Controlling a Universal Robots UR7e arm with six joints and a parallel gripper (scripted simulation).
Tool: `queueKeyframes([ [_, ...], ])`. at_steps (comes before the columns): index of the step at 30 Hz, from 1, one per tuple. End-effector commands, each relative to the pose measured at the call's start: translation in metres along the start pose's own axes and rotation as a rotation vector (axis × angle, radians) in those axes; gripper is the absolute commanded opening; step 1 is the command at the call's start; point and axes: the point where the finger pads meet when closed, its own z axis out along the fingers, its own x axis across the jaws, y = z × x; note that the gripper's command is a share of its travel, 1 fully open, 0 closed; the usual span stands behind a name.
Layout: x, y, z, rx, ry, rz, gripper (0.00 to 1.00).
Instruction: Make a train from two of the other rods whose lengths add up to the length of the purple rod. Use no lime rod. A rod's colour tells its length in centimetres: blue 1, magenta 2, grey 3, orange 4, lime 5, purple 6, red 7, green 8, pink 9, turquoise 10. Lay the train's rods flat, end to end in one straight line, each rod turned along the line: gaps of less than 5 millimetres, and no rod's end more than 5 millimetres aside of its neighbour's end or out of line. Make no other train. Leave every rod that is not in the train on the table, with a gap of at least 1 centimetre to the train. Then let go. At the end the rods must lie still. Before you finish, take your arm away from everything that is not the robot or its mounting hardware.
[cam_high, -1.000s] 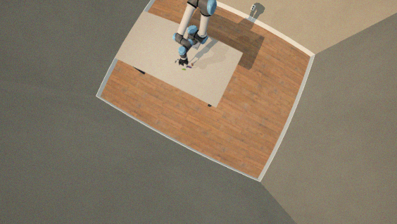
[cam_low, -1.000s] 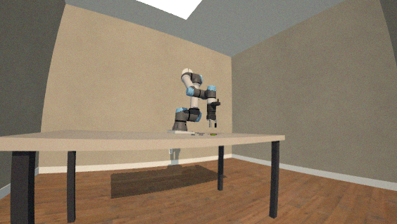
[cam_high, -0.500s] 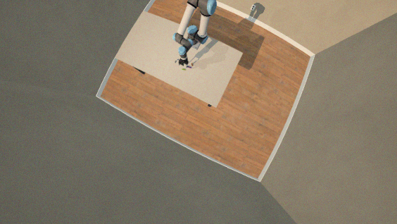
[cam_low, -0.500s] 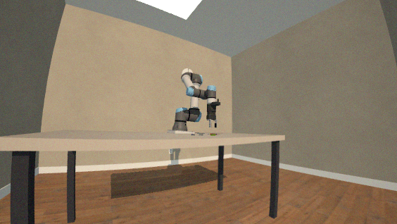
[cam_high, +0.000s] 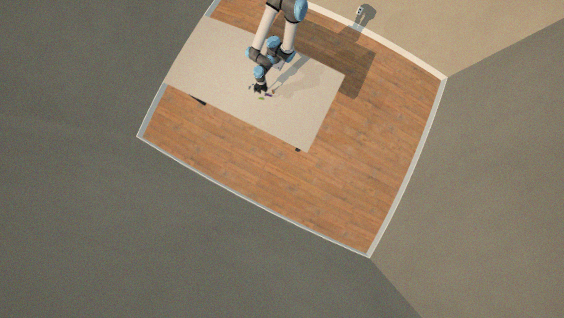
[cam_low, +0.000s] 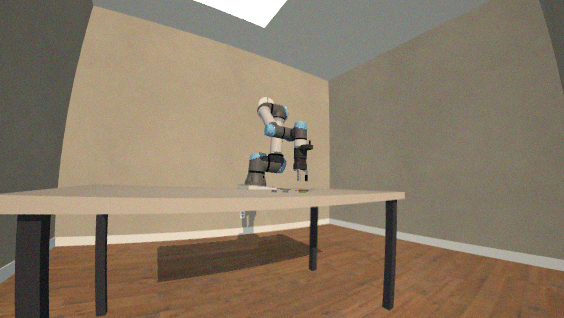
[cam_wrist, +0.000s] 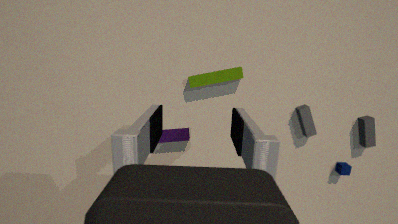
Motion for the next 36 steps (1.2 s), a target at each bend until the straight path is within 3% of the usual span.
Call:
queueKeyframes([
  [1, 0.0, -0.0004, -0.0004, 0.001, 0.0, 0.0, 1.0],
  [20, -0.0012, -0.001, -0.0005, 0.001, 0.0, -0.035, 1.0],
  [36, -0.0083, -0.0036, -0.0008, 0.001, 0.0, -0.235, 1.0],
])
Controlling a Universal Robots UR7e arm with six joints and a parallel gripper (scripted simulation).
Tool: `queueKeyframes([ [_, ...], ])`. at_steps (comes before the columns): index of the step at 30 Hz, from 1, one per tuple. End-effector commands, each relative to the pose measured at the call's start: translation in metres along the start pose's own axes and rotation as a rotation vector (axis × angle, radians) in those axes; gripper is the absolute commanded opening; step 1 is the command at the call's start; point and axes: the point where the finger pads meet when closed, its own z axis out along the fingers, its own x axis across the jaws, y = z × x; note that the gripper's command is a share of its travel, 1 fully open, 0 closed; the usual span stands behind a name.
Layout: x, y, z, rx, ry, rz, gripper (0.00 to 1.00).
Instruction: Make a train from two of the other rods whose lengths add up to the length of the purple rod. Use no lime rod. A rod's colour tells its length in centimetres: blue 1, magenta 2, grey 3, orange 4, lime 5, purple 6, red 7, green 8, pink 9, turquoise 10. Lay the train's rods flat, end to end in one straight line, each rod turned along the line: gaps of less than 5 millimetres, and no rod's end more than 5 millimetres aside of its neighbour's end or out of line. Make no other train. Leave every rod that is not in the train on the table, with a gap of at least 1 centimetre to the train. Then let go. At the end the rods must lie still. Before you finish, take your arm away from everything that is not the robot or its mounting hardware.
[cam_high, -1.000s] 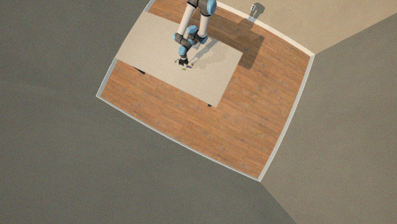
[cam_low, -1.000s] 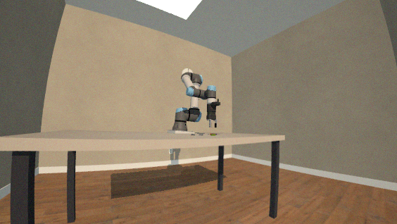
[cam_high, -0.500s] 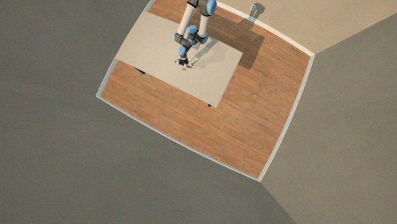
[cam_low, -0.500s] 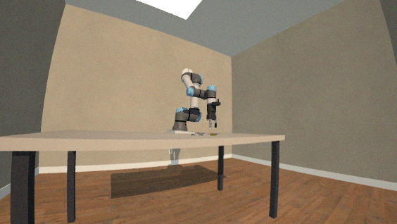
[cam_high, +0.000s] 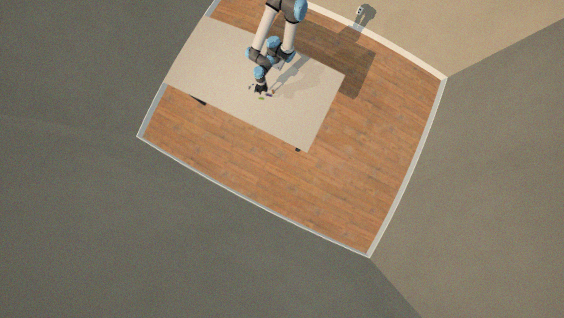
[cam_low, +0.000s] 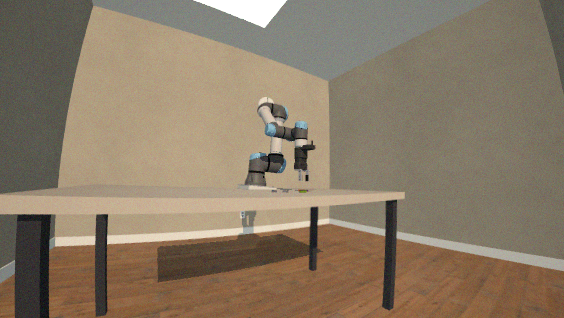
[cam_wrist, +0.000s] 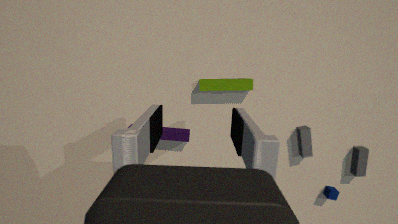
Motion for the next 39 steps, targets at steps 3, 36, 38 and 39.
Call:
queueKeyframes([
  [3, -0.004, -0.003, -0.001, 0.001, 0.0, -0.133, 1.0],
  [36, -0.033, -0.006, -0.001, 0.001, 0.001, -1.183, 1.0],
  [38, -0.034, -0.006, -0.001, 0.001, 0.001, -1.259, 1.0],
  [39, -0.035, -0.006, -0.001, 0.001, 0.001, -1.297, 1.0],
])
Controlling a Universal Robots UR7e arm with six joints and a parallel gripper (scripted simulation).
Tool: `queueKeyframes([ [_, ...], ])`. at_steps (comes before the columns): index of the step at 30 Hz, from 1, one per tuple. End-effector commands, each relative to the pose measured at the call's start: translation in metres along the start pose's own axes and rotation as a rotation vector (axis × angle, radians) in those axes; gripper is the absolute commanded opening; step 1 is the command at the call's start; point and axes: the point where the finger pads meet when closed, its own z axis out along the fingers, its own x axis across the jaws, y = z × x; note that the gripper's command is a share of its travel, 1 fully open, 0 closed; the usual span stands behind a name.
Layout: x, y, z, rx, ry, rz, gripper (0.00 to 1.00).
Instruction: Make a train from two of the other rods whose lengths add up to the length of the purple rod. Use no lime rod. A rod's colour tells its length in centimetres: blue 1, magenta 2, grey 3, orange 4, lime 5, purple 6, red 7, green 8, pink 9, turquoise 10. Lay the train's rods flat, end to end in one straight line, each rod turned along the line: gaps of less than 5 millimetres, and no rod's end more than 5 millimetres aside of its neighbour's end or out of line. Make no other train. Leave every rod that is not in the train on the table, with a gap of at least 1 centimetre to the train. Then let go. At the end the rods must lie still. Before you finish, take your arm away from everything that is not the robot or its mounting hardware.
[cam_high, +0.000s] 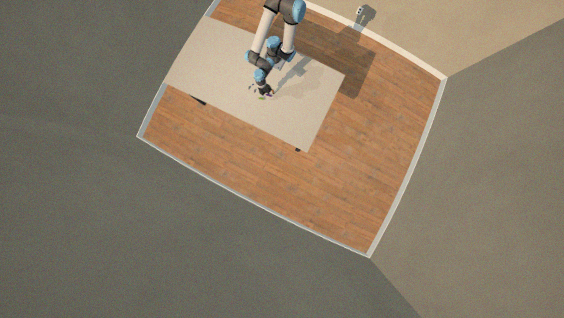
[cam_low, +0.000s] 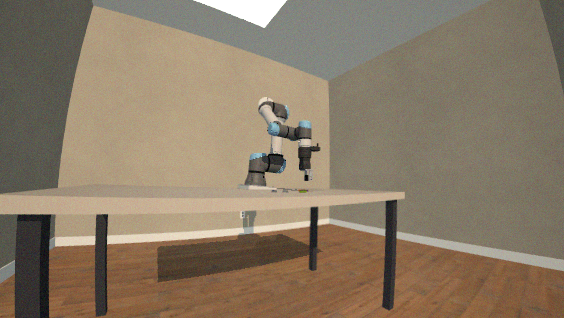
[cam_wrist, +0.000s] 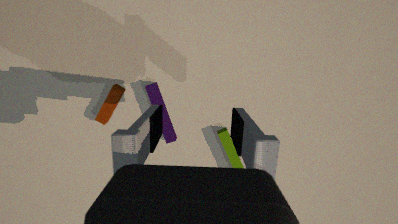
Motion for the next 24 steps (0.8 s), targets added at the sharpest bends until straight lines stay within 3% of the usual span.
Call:
queueKeyframes([
  [1, -0.0016, -0.0024, -0.0004, 0.0, 0.001, -0.168, 1.0],
  [7, -0.0033, -0.0039, -0.0004, 0.0, 0.001, -0.32, 1.0],
  [22, -0.0078, -0.005, -0.0002, 0.0, 0.001, -0.916, 1.0],
  [24, -0.0078, -0.005, -0.0002, 0.0, 0.001, -0.916, 1.0],
])
